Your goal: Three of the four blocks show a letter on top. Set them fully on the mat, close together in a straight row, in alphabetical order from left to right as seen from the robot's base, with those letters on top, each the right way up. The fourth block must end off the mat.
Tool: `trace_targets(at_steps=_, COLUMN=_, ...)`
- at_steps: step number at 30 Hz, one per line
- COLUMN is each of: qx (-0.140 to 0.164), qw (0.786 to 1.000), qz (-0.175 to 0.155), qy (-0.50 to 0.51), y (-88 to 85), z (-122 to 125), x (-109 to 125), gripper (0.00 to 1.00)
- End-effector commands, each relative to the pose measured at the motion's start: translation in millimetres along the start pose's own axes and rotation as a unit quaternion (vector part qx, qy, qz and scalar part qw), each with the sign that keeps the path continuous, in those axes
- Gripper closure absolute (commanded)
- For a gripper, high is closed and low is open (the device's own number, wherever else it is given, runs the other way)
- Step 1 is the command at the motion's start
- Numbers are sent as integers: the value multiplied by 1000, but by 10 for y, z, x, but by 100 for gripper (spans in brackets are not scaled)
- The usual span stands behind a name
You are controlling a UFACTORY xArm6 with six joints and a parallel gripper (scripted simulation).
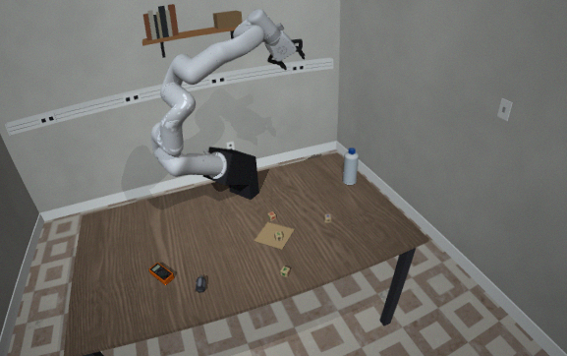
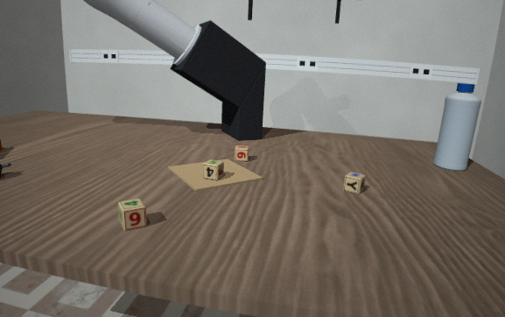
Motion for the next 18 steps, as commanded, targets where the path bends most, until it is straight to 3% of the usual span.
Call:
trace_targets(at_steps=1, qx=-16, qw=1000, qz=-21, qy=-3, y=371, z=180, x=392, gripper=0)
trace_targets(at_steps=3, qx=-25, qw=999, qz=-29, qy=-4, y=536, z=220, x=559, gripper=0)
trace_targets(at_steps=5, qx=-25, qw=999, qz=-29, qy=-4, y=536, z=220, x=559, gripper=0)
trace_targets(at_steps=6, qx=-38, qw=998, qz=-40, qy=-7, y=776, z=261, x=800, gripper=0)
trace_targets(at_steps=9, qx=-48, qw=998, qz=-47, qy=-10, y=959, z=280, x=981, gripper=0)
trace_targets(at_steps=18, qx=-96, qw=992, qz=-75, qy=-24, y=1747, z=247, x=1737, gripper=0)
Point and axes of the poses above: the point where the finger pads meet when closed, its own y axis out along the fingers, its own z axis across the jaws, x = y × z, the point moved 10 cm from there along -y, back along the fingers, and after that the axes turned 13 degrees about -y, right-handed, at the moved point
